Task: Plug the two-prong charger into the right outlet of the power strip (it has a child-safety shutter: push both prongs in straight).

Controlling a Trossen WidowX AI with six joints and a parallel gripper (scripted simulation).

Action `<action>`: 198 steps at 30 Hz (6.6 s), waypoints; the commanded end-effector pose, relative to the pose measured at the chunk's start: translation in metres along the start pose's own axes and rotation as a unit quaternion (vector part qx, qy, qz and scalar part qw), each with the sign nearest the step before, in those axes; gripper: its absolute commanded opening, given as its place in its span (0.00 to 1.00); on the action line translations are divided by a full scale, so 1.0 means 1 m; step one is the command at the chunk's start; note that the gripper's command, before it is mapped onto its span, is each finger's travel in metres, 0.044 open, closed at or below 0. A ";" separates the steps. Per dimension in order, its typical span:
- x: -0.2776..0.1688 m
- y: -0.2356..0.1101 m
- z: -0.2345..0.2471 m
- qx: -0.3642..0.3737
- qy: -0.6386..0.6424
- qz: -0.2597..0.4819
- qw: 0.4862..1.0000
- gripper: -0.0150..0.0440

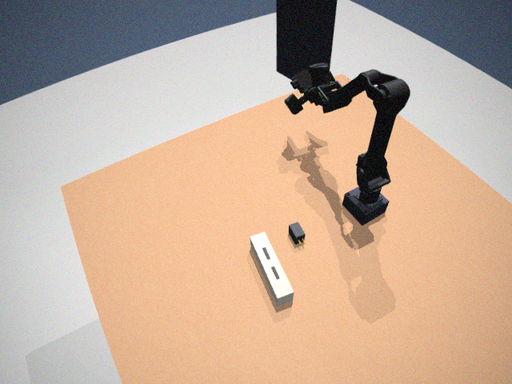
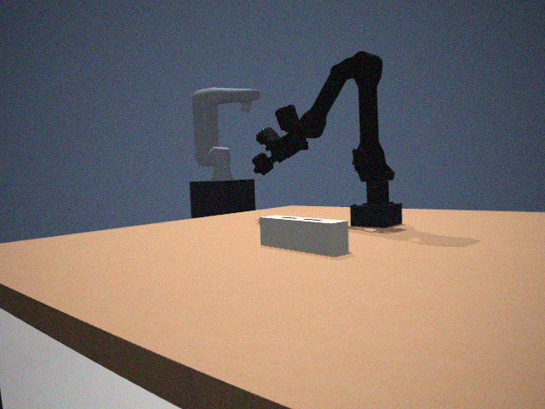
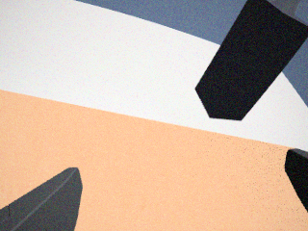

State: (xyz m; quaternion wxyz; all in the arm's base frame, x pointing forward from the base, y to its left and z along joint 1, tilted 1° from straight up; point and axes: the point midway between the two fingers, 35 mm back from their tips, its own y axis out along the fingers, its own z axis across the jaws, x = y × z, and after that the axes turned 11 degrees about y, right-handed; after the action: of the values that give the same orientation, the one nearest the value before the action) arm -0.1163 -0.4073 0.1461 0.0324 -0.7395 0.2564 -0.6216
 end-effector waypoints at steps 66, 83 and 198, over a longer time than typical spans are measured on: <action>-0.089 -0.177 0.277 0.412 -0.533 0.064 0.736 1.00; -0.122 -0.243 0.296 0.474 -0.648 0.042 0.594 1.00; -0.240 -0.361 0.282 0.527 -0.832 -0.046 0.169 0.31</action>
State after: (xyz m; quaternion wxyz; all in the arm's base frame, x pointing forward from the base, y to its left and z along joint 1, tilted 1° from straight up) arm 0.2464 -0.0700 -0.0041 0.5798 -0.6368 -0.3446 0.3737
